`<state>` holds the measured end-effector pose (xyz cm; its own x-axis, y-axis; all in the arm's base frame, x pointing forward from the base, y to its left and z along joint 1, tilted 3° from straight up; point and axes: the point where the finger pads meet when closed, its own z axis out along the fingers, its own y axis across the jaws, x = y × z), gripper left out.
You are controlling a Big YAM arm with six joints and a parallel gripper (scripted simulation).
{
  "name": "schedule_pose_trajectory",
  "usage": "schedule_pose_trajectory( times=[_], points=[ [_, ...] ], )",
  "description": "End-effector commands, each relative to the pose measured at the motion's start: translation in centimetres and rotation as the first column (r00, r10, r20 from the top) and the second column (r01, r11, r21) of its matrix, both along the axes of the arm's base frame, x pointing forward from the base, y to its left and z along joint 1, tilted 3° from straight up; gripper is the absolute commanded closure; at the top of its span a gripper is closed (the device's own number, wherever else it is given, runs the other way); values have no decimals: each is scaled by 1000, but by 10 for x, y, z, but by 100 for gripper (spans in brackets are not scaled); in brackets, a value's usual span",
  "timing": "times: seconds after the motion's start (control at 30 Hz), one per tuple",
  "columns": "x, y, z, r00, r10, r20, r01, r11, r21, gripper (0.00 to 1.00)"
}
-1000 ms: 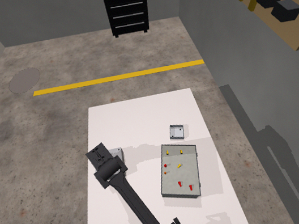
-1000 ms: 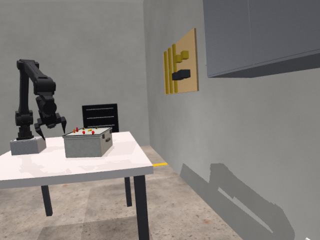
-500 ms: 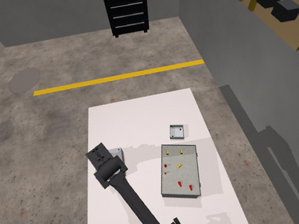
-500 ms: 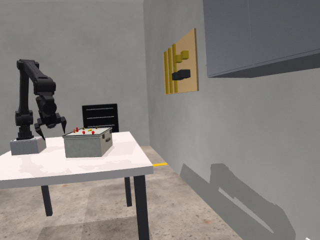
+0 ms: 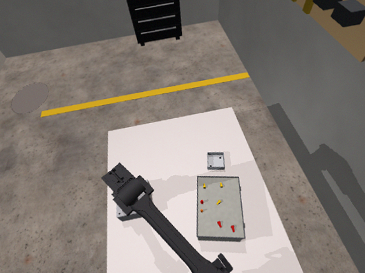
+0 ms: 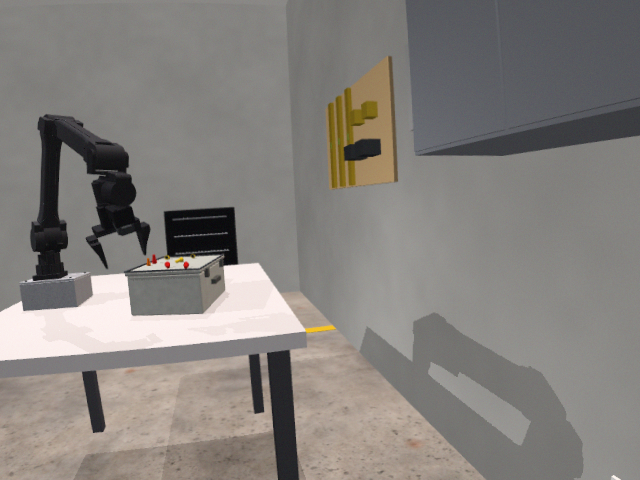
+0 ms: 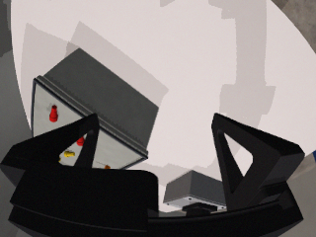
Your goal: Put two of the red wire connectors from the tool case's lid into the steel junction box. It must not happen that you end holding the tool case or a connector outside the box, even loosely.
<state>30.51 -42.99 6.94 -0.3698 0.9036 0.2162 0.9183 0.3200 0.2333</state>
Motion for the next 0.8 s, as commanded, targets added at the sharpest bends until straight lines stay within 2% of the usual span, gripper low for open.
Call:
schedule_pose_trajectory(
  times=[0.0,0.1,0.27,0.5,0.57,0.6,0.77],
  points=[
    [22,0,16,998,56,35,-54,996,-71,0],
    [59,14,37,985,152,82,-134,971,-197,0],
    [98,34,62,958,255,128,-202,923,-328,0],
    [156,77,110,887,418,194,-265,807,-528,0],
    [156,77,110,887,418,194,-265,807,-528,0],
    [174,94,128,856,472,213,-272,760,-590,0],
    [205,132,165,784,569,247,-262,665,-700,0]
  ],
)
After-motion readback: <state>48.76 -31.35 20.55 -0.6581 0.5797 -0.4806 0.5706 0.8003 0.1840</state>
